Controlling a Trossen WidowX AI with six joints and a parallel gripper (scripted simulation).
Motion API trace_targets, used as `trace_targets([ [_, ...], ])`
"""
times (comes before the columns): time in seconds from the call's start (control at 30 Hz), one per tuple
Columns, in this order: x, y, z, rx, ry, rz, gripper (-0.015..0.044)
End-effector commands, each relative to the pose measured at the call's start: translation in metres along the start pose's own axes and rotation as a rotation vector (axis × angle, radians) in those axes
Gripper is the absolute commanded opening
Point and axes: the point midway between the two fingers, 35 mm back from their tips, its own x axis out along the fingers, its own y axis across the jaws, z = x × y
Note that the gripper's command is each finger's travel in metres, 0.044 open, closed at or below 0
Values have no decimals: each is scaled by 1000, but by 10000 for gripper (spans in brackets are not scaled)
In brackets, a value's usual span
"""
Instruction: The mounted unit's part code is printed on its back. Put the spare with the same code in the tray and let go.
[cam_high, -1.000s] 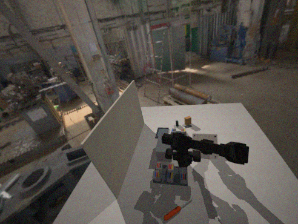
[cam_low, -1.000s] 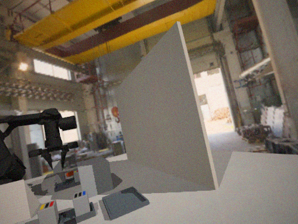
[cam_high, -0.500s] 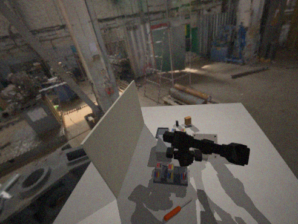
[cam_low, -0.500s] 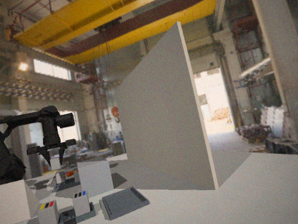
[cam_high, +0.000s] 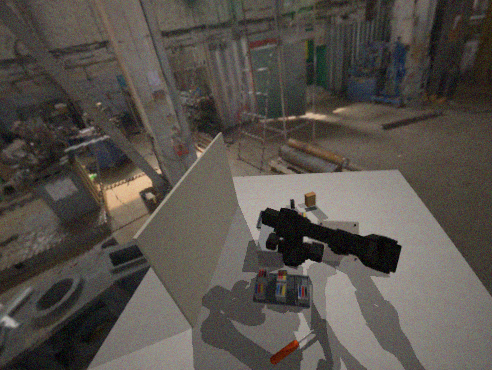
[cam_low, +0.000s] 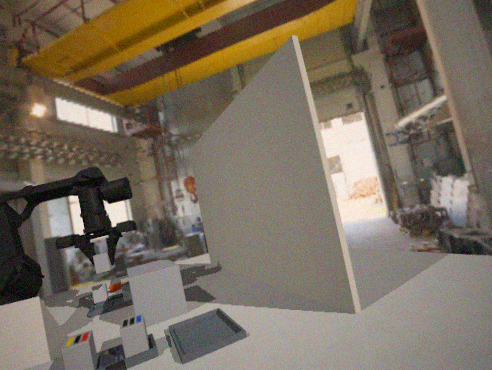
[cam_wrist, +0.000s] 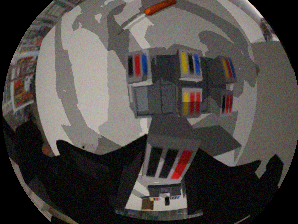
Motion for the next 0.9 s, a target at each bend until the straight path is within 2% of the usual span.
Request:
trace_targets([
  [0.0,-8,-21,-8,29,21,-18,0],
  [0.87,-26,-118,-70,-21,40,-10,0],
])
